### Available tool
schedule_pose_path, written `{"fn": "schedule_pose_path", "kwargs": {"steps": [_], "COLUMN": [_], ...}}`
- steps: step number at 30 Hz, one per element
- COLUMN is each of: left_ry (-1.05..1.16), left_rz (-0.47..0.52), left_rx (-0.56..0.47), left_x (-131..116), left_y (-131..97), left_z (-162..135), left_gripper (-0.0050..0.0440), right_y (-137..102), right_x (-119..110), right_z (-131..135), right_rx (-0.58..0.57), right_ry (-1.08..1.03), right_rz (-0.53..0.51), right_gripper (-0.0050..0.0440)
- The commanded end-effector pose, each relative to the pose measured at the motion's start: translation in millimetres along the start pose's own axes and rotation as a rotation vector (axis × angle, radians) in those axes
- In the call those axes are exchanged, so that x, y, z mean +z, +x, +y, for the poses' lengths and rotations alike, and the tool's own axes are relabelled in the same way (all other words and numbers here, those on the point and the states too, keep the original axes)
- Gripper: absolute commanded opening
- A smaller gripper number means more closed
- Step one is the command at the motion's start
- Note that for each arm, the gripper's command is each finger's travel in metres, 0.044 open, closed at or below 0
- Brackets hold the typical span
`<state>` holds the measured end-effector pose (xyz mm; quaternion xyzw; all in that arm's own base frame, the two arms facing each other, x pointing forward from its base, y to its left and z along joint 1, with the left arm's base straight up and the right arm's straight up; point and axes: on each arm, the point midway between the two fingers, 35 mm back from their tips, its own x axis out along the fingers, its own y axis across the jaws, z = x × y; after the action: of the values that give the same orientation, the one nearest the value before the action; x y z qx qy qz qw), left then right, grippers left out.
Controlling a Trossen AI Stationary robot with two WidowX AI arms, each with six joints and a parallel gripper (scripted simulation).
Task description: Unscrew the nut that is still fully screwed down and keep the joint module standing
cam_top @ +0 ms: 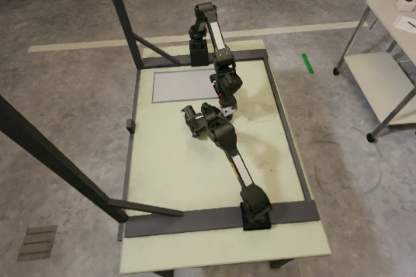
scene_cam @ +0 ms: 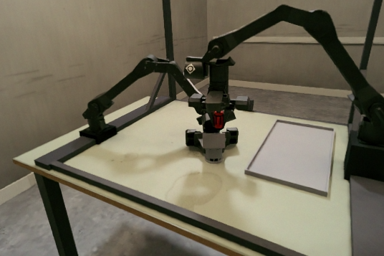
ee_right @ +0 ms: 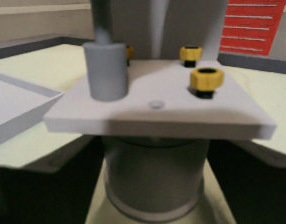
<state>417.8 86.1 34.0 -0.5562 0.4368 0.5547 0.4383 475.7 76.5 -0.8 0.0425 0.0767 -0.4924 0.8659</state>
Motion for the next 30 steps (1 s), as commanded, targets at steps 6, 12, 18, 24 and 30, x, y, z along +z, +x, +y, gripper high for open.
{"fn": "schedule_pose_path", "kwargs": {"steps": [6,12,18,24,30], "left_ry": [-0.337,-0.460,-0.494,-0.544,-0.556], "left_rz": [0.003,0.004,0.004,0.004,0.010], "left_rx": [-0.015,-0.015,-0.015,-0.015,-0.032], "left_x": [-0.8,-0.9,-0.9,-0.9,-1.0], "left_y": [-6.0,-5.9,-6.0,-6.0,-12.6], "left_z": [-2.4,-2.5,-2.5,-2.6,-4.2], "left_gripper": [0.0130,0.0130,0.0130,0.0130,0.0130], "right_y": [-2.5,-2.5,-2.5,-2.5,-2.5], "right_x": [22.9,22.9,22.9,22.9,22.9], "right_z": [5.2,5.2,5.2,5.2,5.2], "right_rx": [0.007,0.007,0.007,0.007,0.007], "right_ry": [0.051,0.051,0.051,0.051,0.051], "right_rz": [-0.005,-0.005,-0.005,-0.005,-0.005], "right_gripper": [0.0245,0.0245,0.0245,0.0245,0.0245]}}
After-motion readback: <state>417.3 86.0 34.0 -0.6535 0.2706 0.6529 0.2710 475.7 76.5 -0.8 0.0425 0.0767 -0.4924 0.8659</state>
